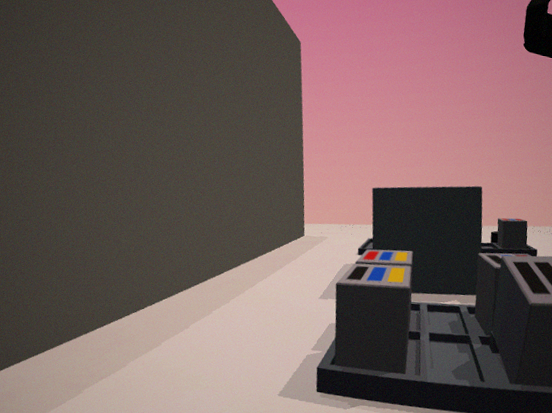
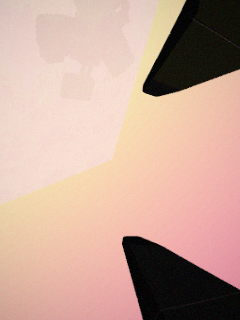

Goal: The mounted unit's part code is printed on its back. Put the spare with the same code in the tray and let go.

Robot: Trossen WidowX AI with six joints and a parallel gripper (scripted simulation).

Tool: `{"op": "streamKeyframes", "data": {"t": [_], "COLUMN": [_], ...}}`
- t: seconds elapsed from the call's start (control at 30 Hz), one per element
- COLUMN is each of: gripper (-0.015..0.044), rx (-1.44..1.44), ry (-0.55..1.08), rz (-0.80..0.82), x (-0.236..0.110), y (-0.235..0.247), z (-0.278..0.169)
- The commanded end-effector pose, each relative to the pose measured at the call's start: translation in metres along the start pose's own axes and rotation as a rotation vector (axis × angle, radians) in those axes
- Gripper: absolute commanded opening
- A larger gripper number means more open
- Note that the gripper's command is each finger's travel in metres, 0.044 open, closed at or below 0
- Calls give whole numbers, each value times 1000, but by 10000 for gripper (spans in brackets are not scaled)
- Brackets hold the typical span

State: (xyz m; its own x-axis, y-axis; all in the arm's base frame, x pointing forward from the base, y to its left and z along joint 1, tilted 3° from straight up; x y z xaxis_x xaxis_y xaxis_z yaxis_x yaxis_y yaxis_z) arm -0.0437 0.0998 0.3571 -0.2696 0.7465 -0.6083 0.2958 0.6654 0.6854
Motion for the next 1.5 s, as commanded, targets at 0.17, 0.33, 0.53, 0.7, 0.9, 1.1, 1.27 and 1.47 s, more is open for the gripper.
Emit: {"op": "streamKeyframes", "data": {"t": [0.17, 0.33, 0.53, 0.7, 0.9, 1.1, 1.27, 1.47], "gripper": [440, 440, 440, 440, 440, 440, 440, 440], "rx": [0, -98, -234, -300, -348, -367, -382, -404], "ry": [0, -144, -362, -499, -608, -644, -590, -442], "rz": [0, -12, -98, -205, -372, -563, -717, -846], "x": [0, 14, 36, 46, 43, 21, -9, -59], "y": [0, 22, 61, 91, 115, 121, 104, 57], "z": [0, 7, 37, 79, 147, 230, 300, 377]}}
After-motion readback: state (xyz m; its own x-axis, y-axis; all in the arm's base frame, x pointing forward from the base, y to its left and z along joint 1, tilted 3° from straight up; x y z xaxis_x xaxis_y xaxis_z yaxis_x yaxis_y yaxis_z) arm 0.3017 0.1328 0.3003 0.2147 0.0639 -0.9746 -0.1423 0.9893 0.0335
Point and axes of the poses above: the point midway between the two fingers, 35 mm back from their tips, its own x axis out along the fingers, its own y axis across the jaws, z = x × y, the point moved 6 cm from there along -x, back along the fingers, and after that the axes turned 13 degrees about -x, right-handed, at the moved point
